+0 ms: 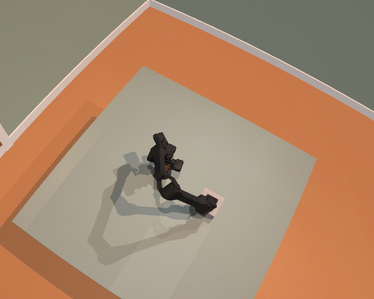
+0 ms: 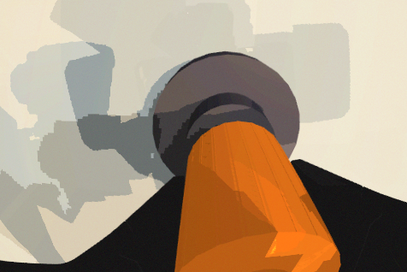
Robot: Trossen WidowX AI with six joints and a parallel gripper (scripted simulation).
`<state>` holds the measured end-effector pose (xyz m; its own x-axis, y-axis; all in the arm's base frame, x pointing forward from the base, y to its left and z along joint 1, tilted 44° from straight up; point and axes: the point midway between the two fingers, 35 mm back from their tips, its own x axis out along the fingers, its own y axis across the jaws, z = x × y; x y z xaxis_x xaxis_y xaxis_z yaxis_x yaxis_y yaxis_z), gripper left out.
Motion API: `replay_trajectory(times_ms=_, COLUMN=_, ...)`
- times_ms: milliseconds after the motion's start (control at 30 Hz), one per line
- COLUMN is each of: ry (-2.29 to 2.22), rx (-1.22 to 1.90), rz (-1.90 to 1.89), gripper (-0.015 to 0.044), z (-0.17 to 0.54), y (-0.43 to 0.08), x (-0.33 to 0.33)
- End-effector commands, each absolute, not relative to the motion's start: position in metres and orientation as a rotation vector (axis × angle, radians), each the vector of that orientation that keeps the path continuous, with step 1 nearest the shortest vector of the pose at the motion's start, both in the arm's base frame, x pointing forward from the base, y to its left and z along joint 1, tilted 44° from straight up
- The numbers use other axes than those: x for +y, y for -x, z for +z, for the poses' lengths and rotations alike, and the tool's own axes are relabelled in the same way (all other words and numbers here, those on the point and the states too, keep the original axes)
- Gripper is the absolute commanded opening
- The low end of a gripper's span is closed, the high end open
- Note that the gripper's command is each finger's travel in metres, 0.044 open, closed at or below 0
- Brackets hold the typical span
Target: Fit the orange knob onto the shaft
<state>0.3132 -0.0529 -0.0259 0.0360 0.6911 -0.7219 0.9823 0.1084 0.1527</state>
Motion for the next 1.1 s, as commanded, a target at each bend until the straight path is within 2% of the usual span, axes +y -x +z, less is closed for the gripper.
replay_trajectory(times_ms=0, ry=-1.648, rx=1.719, rz=-0.555, gripper=0.0000, z=-0.0254, y=-0.3122, x=-0.0513)
replay_trajectory(times_ms=533, ry=-1.648, rx=1.718, rz=-0.555, gripper=0.0000, z=-0.0224, y=-0.3141, x=-0.0554)
replay_trajectory(times_ms=767, ry=-1.784, rx=1.708, rz=-0.746, gripper=0.0000, z=-0.0241, y=-0.3154, x=-0.0565)
replay_trajectory(times_ms=1067, ry=-1.791, rx=1.708, rz=-0.757, gripper=0.0000, z=-0.0255, y=-0.3142, x=-0.0557)
